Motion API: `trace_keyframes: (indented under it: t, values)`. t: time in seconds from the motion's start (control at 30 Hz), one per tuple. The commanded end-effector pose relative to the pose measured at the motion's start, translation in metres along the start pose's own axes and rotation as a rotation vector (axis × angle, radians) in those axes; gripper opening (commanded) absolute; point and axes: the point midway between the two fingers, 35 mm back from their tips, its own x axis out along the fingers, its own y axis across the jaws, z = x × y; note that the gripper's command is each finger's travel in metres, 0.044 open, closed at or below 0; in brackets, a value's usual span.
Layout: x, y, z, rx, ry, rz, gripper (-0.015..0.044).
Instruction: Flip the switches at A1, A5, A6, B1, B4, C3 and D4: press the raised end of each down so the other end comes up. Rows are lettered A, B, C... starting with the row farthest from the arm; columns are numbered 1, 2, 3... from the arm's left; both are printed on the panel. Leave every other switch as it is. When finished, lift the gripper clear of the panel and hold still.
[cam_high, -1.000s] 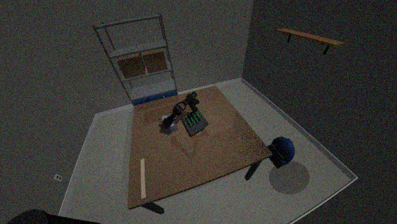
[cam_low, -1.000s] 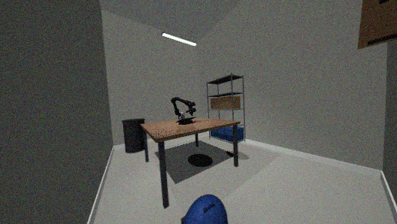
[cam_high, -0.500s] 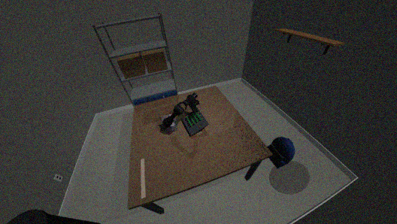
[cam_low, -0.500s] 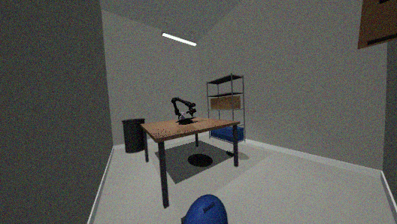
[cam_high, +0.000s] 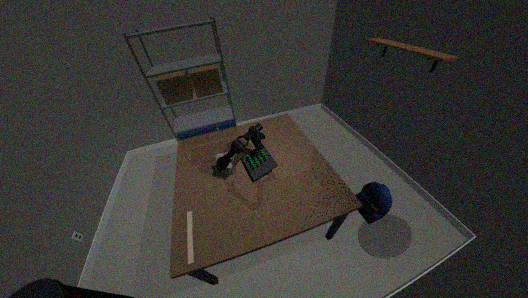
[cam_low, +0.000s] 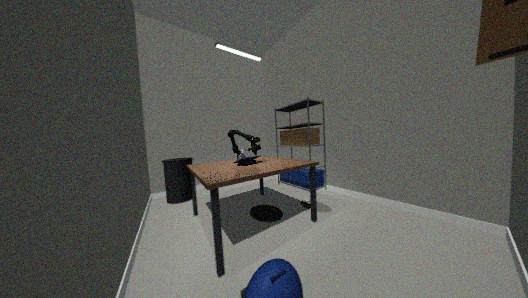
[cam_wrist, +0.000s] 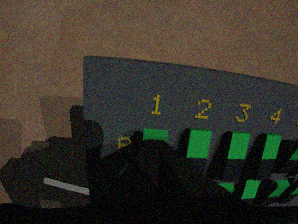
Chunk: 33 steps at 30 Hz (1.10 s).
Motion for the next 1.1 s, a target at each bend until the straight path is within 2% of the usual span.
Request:
trace_keyframes:
  t: [0.0, 1.07]
  values:
    - [0.0007, -0.0001, -0.0008, -0.005, 0.001, -0.004, 0.0]
    - [0.0044, -0.0001, -0.0007, -0.005, 0.001, -0.004, 0.0]
